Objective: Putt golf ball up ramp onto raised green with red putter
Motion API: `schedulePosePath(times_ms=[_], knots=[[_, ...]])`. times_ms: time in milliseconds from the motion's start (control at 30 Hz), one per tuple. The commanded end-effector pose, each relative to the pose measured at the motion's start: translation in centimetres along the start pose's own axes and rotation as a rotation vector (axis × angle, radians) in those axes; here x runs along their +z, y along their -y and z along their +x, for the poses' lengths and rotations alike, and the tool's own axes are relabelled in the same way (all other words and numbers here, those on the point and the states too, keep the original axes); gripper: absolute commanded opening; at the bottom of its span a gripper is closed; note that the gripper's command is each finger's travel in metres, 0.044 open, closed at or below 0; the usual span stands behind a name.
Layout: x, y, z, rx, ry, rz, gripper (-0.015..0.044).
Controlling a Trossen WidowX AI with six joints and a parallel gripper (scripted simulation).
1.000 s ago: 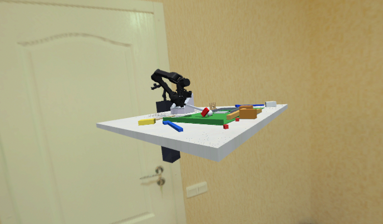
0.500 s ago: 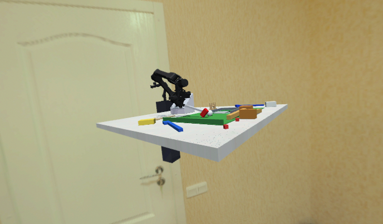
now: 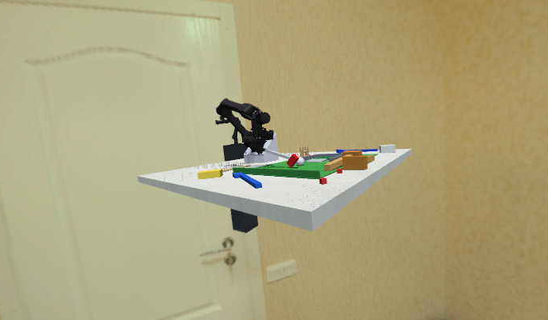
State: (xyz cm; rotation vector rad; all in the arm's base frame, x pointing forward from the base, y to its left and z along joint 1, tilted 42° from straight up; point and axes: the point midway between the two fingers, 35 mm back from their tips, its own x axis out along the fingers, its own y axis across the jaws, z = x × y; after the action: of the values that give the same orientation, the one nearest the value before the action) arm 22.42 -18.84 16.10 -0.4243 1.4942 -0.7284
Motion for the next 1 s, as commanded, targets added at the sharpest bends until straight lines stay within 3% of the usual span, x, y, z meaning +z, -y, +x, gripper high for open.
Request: schedulePosePath(times_ms=[0,200,400,767,967], knots=[[0.4,-4.8,0.2,0.017,-0.005,-0.024,0.0],[-0.7,-11.7,0.1,0.002,-0.001,-0.023,0.0],[-0.6,-11.9,-0.7,0.003,0.0,-0.024,0.0],[-0.7,-11.9,-5.8,0.004,-0.002,-0.024,0.0],[-0.7,-11.9,-5.0,0.0,-0.005,-0.03,0.0]])
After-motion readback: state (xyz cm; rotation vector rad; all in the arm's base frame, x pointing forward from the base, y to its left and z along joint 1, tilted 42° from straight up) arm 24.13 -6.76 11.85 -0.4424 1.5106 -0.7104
